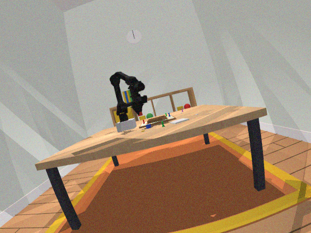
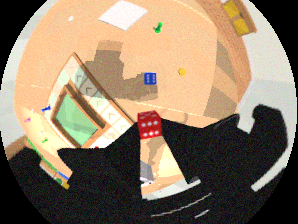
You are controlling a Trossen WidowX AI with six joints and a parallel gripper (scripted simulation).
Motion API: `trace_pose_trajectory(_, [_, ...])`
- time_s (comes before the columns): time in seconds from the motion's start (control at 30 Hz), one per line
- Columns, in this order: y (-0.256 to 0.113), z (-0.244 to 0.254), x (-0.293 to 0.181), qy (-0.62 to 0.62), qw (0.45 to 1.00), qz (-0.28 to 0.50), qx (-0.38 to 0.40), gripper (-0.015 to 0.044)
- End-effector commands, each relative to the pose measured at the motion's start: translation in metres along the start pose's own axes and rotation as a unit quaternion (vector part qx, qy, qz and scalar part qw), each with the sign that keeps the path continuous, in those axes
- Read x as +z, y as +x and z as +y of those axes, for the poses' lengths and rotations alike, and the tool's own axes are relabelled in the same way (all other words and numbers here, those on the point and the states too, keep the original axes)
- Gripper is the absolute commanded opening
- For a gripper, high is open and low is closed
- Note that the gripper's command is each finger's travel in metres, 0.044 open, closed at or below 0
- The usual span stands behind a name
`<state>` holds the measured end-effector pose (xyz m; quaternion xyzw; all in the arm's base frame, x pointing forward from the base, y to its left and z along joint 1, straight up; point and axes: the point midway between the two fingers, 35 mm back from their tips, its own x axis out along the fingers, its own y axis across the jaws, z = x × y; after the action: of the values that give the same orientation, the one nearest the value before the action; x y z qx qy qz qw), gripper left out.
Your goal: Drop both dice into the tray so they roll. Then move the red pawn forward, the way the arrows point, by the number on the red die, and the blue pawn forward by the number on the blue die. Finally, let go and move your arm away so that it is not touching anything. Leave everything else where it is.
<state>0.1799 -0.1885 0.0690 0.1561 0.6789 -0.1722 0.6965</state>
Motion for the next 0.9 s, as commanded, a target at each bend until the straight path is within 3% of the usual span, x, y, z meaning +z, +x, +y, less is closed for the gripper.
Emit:
trace_pose_trajectory(0.0, [-0.024, 0.003, -0.002, 0.004, 1.000, 0.002, 0.003, 0.0000])
trace_pose_trajectory(0.23, [-0.027, 0.010, 0.000, -0.003, 1.000, 0.003, 0.004, 0.0000])
trace_pose_trajectory(0.87, [-0.012, 0.093, 0.019, -0.112, 0.994, 0.000, 0.007, 0.0000])
